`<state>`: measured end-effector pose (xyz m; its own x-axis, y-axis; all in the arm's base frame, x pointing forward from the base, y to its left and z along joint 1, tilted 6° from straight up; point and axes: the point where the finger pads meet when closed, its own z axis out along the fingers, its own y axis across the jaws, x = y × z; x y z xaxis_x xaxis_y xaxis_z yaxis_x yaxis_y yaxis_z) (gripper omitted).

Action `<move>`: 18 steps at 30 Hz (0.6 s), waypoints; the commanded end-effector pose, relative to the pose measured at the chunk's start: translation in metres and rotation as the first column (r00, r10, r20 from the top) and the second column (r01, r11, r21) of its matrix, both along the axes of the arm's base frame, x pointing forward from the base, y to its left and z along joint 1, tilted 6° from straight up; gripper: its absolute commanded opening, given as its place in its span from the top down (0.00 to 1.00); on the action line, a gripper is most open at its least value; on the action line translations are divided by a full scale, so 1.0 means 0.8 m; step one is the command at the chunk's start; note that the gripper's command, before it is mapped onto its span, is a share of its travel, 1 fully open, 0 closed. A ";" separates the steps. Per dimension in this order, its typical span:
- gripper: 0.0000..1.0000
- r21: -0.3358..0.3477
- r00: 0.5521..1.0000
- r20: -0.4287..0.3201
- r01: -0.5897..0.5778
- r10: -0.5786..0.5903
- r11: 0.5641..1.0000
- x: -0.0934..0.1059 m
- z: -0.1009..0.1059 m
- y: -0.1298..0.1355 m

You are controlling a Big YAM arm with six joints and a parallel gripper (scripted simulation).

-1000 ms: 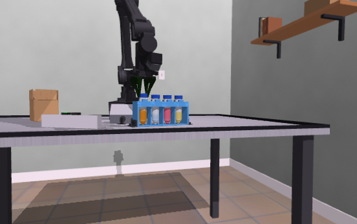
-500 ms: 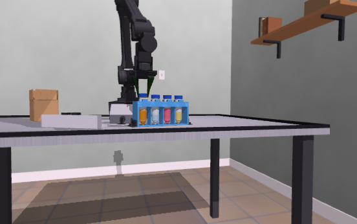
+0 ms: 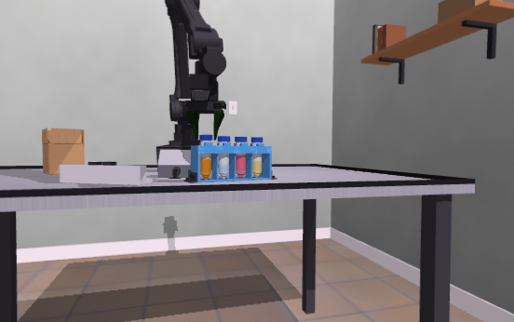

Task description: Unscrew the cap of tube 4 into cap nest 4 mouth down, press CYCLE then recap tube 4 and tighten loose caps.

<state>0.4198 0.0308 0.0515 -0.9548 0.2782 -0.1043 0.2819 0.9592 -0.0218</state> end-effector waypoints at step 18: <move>0.51 -0.037 0.902 -0.023 -0.431 0.431 0.901 0.000 -0.004 0.008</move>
<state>0.4198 0.0315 0.0515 -0.9951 0.0261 -0.0955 0.0308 0.9984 -0.0482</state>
